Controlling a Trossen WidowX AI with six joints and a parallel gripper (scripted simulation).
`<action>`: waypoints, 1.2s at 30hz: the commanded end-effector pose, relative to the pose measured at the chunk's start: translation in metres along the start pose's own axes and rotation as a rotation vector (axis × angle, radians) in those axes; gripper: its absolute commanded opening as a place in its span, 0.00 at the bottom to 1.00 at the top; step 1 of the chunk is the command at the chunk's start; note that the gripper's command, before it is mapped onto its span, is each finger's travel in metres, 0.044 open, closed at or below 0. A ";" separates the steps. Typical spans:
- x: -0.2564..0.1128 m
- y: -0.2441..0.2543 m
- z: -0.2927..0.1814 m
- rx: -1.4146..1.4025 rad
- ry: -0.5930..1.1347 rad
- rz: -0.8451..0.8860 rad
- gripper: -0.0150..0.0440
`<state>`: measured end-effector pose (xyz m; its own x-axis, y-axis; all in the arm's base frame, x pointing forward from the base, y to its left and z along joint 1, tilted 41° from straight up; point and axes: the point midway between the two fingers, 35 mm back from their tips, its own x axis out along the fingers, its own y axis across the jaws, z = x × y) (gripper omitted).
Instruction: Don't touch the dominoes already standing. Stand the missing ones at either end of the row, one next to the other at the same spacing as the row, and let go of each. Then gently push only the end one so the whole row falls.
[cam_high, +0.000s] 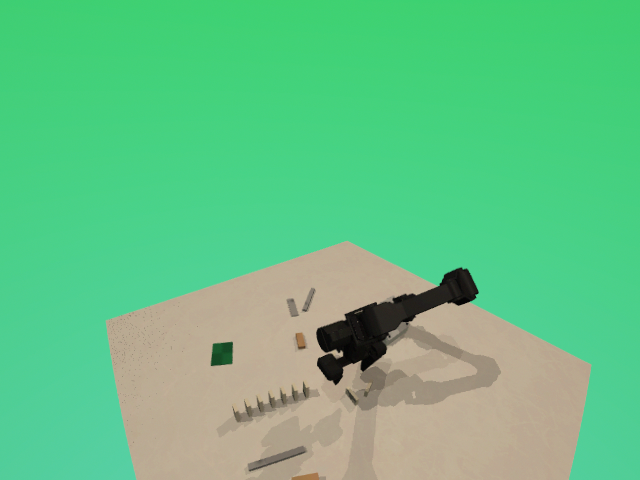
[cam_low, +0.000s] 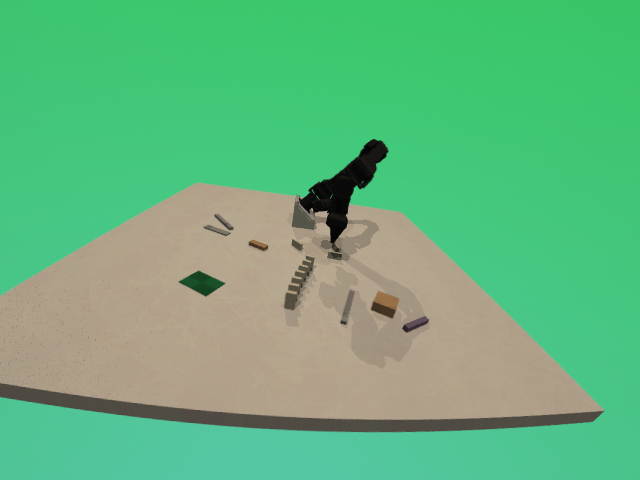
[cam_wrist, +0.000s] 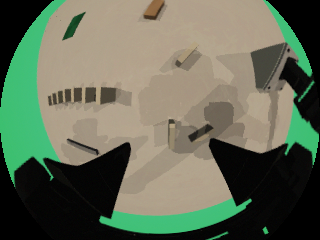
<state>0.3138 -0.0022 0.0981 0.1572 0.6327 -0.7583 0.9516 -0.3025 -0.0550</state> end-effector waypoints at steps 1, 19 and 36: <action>0.027 -0.003 0.000 0.009 0.006 -0.022 1.00; 0.074 -0.007 -0.002 0.009 0.011 -0.022 1.00; 0.074 -0.007 -0.002 0.009 0.011 -0.022 0.51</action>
<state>0.3189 0.0474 0.0438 0.1394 0.6430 -0.7531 0.9527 -0.2946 -0.0752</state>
